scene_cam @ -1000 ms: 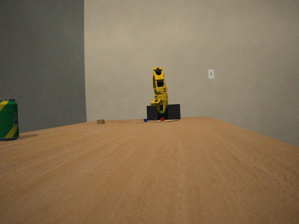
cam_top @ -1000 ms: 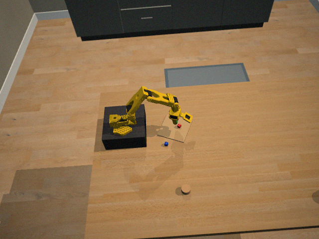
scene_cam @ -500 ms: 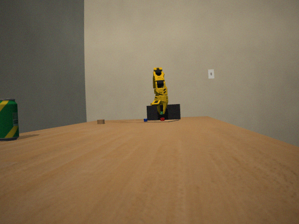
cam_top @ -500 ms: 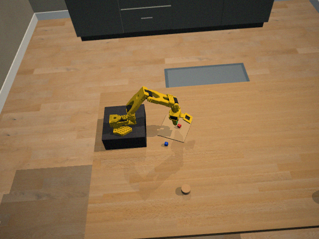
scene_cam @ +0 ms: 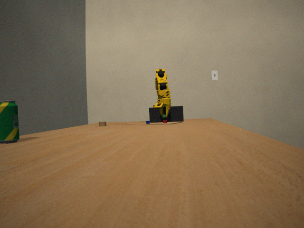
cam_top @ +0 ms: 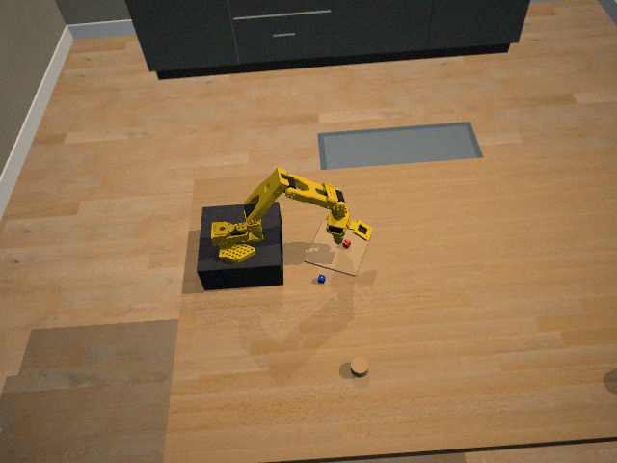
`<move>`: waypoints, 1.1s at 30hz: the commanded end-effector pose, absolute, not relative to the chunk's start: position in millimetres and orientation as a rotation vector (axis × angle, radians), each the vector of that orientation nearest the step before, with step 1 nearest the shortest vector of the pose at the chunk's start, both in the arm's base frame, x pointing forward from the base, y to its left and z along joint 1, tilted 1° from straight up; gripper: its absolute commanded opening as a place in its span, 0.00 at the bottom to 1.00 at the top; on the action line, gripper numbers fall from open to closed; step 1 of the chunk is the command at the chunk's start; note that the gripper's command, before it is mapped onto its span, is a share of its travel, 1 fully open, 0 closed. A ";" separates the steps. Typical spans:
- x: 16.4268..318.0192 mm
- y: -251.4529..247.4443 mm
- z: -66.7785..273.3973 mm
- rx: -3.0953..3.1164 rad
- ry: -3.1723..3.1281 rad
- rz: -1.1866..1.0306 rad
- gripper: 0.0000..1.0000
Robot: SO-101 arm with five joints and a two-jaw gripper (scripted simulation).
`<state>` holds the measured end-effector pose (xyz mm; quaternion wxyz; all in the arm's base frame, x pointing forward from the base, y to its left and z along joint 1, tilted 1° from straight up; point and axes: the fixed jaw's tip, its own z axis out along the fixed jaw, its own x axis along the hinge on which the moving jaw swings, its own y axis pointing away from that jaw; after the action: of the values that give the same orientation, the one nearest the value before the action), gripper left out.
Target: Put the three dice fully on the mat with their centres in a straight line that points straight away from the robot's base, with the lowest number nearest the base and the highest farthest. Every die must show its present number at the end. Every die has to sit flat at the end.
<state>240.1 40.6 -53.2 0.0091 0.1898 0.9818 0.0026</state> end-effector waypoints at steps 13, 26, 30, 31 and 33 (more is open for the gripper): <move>234.7 41.5 -63.9 0.596 3.090 -0.003 0.00; 234.7 41.5 -69.1 0.596 3.090 -0.003 0.00; 234.7 41.5 -69.8 0.596 3.091 -0.003 0.00; 234.7 41.5 -70.4 0.596 3.091 -0.003 0.00; 234.7 41.4 -71.7 0.596 3.091 -0.003 0.00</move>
<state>236.0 40.0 -66.8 0.0005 0.1898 0.9818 -0.0004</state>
